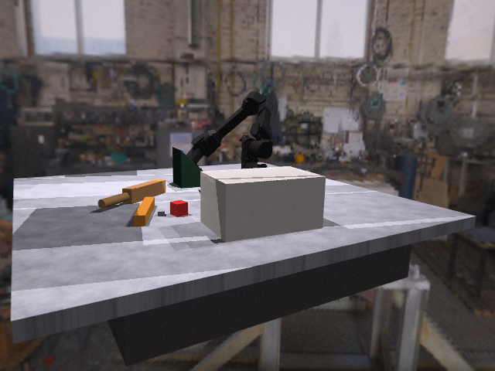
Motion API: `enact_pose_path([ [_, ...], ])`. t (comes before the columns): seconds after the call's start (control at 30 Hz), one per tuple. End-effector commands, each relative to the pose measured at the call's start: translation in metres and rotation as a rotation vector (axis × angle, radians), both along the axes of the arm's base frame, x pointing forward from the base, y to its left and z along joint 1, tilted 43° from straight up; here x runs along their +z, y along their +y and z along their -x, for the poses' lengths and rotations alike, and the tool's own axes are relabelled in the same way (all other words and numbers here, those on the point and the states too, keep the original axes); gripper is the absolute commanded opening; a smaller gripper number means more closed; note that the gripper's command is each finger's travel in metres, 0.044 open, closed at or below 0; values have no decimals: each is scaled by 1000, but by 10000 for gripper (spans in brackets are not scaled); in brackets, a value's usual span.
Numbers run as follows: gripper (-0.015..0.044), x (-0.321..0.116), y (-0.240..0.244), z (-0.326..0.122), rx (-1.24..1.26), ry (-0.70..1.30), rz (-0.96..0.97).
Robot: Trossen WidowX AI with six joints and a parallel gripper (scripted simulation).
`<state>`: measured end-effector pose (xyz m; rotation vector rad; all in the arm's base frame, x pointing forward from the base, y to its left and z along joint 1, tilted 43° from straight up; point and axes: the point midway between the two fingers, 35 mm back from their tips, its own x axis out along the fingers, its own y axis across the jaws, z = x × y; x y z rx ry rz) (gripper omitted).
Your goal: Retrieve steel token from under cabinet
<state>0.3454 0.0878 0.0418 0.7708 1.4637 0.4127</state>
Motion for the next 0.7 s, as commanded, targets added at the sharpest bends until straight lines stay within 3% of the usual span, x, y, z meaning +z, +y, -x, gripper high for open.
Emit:
enact_pose_path([
  [0.0, 0, 0, -1, -6, 4, -6, -2],
  [0.67, 0, 0, -5, -26, 4, -7, -2],
])
